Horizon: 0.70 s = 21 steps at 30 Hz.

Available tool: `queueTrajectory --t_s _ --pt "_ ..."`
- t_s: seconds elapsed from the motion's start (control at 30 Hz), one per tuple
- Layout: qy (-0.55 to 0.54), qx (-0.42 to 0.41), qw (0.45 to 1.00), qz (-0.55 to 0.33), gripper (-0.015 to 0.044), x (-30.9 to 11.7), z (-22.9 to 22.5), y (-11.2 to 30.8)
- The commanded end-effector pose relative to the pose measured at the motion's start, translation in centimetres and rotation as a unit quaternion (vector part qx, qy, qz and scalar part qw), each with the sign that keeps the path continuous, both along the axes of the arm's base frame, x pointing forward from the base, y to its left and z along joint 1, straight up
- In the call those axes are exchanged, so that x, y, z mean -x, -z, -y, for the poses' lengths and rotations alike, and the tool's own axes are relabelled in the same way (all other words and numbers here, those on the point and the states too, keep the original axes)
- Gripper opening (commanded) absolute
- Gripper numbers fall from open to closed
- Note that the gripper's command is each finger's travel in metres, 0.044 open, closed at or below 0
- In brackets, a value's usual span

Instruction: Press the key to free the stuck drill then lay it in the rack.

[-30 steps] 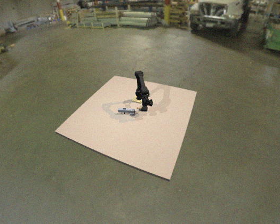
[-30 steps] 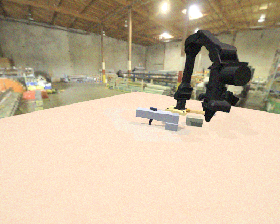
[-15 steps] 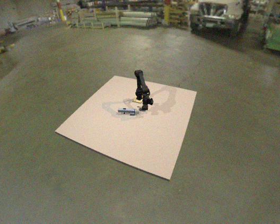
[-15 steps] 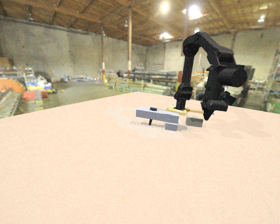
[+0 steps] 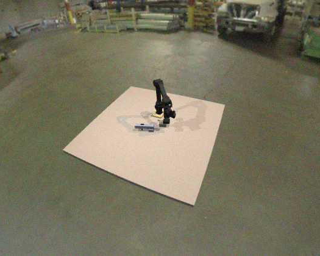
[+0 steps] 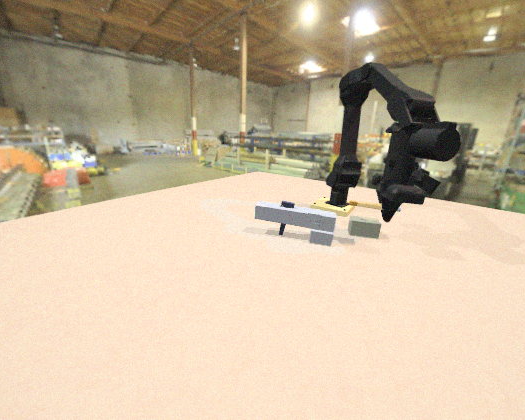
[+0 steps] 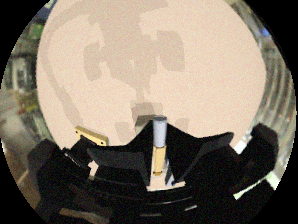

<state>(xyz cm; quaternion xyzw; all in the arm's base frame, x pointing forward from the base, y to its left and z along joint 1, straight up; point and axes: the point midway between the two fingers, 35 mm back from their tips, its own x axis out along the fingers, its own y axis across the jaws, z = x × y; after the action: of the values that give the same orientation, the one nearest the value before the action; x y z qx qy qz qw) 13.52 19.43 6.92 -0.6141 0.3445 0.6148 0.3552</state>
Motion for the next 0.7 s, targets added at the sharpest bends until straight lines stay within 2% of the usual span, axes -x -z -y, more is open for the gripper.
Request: queueTrajectory --t_s 0.0,0.27,0.67 --pt "0.000 -0.004 1.000 0.003 0.0000 0.6 0.1 -0.4" --pt "0.000 -0.004 1.000 0.002 0.0000 1.7 0.4 -0.9" --pt "0.000 -0.004 1.000 0.002 0.0000 1.6 0.3 1.4"
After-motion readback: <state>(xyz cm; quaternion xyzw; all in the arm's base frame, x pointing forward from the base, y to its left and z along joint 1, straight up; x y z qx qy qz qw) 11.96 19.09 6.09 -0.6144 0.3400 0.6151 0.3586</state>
